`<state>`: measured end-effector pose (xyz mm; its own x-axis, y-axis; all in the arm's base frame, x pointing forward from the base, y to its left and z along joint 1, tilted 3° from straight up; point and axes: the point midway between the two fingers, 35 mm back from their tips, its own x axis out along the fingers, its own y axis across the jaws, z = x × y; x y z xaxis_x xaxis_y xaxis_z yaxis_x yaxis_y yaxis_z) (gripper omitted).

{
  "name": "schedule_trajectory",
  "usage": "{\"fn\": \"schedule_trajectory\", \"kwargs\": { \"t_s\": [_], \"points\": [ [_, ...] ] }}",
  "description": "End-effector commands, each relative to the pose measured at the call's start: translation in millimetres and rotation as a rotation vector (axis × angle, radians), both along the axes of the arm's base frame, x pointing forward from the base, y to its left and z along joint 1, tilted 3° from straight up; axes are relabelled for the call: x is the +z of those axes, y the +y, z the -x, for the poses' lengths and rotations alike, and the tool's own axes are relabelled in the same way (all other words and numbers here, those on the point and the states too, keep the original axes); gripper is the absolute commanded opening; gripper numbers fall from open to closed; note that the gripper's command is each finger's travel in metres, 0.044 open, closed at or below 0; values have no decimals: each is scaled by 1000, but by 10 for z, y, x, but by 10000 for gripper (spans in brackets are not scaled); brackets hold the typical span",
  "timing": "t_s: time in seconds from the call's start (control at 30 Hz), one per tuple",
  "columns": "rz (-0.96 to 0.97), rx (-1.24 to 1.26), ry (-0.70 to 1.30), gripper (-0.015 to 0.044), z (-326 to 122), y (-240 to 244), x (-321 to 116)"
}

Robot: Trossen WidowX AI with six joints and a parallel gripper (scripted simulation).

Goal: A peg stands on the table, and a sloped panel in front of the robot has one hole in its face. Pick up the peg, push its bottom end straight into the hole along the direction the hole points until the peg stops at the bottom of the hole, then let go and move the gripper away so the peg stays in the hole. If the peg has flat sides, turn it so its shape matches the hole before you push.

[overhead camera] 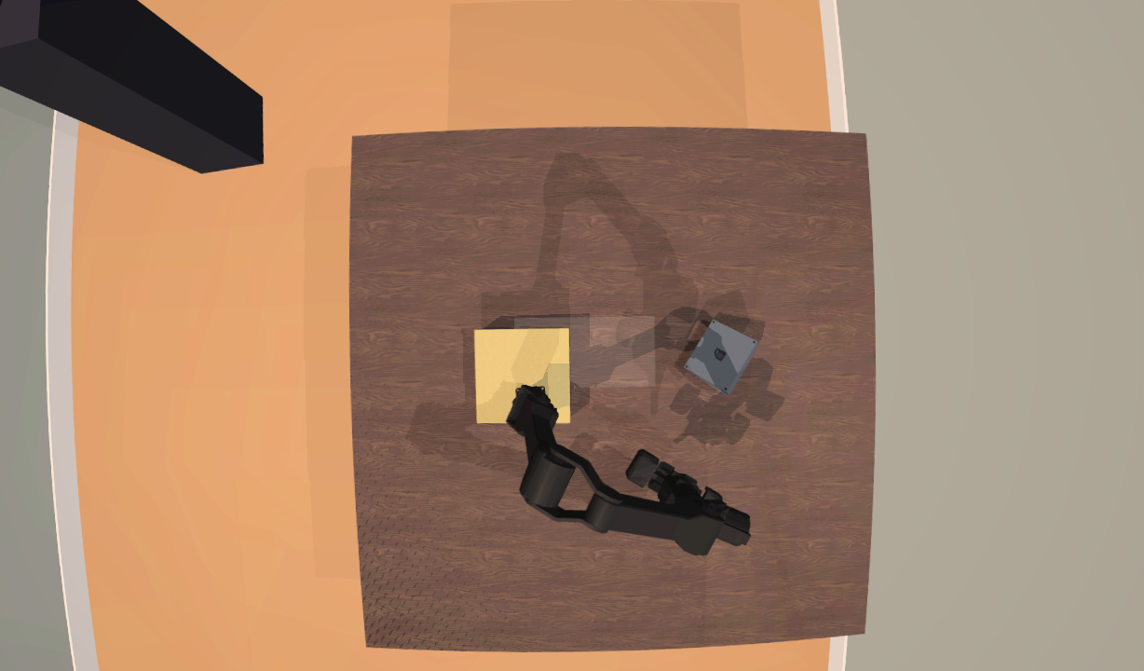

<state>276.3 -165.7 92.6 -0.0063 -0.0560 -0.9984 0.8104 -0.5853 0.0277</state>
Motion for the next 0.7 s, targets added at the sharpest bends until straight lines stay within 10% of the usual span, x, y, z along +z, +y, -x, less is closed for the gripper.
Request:
{"fn": "schedule_trajectory", "kwargs": {
  "t_s": [0.0, 0.67],
  "points": [
    [12, 35, 6, 0, -31, 33, 8],
    [59, 190, 11, 0, -209, 236, 31]
  ]
}}
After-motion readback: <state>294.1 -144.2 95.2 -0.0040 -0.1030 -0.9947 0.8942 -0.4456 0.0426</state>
